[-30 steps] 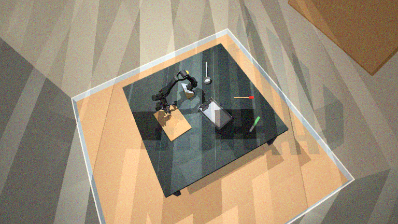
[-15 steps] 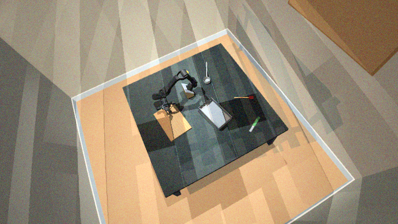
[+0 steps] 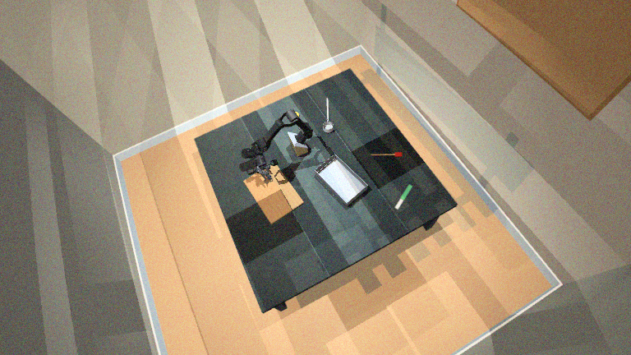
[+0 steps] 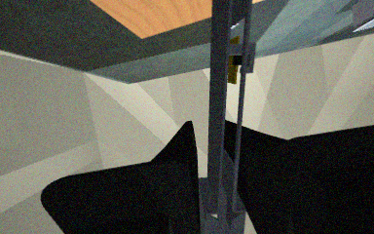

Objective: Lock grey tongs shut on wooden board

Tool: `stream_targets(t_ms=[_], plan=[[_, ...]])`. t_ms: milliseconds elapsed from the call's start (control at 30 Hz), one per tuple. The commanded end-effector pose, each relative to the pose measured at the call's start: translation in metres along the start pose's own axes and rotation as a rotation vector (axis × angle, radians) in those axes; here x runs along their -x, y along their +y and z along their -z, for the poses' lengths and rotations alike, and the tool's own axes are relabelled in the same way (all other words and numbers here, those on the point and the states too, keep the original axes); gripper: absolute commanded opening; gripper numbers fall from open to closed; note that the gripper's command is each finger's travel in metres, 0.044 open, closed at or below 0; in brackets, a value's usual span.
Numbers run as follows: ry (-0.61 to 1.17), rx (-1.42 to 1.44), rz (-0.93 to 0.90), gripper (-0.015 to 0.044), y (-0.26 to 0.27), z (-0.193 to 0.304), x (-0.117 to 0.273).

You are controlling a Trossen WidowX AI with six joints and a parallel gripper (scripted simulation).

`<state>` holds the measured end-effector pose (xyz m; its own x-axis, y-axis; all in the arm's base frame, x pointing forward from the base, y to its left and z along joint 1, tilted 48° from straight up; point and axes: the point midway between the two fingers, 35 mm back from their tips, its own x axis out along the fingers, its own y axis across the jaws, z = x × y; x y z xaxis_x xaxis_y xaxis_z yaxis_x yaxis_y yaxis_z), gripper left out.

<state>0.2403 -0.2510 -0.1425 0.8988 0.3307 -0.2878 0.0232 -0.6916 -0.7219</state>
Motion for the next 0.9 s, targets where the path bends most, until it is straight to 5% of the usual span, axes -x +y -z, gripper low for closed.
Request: stream_targets(t_ms=[0,867], plan=[[0.009,0.003,0.003,-0.015,0.0,0.003,0.001],[-0.27,-0.024,-0.054,-0.015,0.03,0.003,-0.023]])
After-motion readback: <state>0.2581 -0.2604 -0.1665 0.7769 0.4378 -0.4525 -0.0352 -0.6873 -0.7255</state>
